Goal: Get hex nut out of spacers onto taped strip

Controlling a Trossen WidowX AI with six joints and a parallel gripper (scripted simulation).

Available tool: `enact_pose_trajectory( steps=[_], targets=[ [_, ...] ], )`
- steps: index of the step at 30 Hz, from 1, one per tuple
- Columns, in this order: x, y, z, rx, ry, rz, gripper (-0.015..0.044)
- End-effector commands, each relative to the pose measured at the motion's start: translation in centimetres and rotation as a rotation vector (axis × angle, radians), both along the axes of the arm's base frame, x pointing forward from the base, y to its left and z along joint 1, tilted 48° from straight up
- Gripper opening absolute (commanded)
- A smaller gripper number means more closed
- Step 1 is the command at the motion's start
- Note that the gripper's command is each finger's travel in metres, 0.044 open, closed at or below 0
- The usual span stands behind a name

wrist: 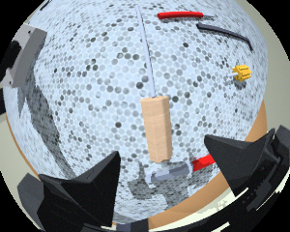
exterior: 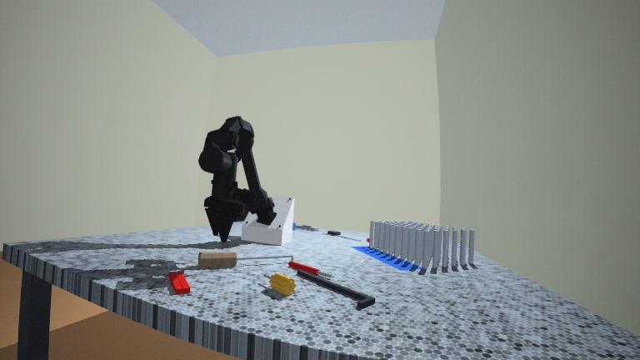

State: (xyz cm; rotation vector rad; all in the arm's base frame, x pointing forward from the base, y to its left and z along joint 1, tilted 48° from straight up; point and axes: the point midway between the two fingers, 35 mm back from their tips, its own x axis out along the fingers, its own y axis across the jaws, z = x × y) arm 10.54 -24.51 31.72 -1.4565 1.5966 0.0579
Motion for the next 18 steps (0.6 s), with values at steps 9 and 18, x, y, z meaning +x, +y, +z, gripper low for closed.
enact_pose_trajectory(
  steps=[9, 18],
  targets=[
    [-0.06, 0.16, 0.21, -0.003, -0.002, -0.004, 0.0440],
    [-0.35, 0.15, -0.07, 0.044, -0.046, 0.084, 0.0440]
  ],
)
